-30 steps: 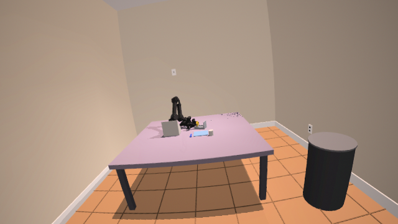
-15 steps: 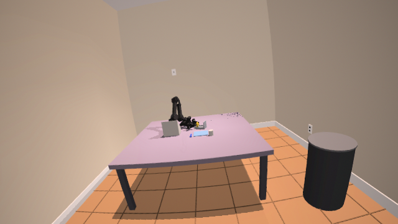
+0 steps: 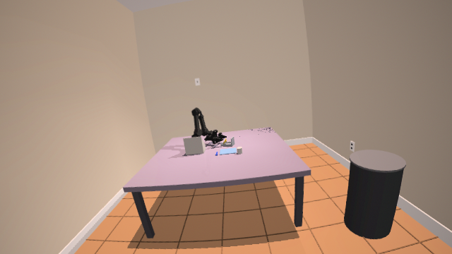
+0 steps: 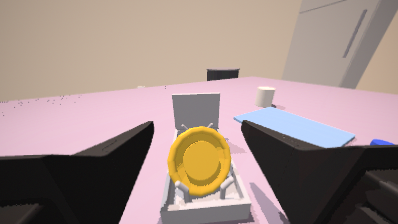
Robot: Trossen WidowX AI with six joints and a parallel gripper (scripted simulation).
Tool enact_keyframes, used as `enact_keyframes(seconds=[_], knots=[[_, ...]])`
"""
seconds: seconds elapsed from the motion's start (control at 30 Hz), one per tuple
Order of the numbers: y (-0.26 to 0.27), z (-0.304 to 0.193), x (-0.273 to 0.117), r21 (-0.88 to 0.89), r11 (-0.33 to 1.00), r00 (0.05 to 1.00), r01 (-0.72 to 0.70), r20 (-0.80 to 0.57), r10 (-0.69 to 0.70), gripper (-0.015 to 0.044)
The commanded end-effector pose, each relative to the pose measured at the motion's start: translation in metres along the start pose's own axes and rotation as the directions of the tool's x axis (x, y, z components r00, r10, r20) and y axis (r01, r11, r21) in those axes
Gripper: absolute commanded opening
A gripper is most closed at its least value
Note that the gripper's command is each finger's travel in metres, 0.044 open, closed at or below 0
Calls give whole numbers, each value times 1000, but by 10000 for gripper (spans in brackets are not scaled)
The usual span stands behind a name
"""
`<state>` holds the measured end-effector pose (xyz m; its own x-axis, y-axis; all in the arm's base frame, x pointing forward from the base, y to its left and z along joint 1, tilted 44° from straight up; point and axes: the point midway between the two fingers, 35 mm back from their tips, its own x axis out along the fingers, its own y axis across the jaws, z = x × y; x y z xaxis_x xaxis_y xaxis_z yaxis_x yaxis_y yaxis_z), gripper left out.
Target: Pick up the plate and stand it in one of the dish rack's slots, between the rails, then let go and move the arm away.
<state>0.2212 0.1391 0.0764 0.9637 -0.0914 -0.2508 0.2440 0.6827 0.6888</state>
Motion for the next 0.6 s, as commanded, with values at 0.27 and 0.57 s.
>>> enact_keyframes(seconds=[0.27, 0.57], knots=[[10, 77, 3, -32, 999, 1000, 5, 3, -5, 400], [6, 93, 7, -90, 996, 1000, 20, -1, -20, 400]])
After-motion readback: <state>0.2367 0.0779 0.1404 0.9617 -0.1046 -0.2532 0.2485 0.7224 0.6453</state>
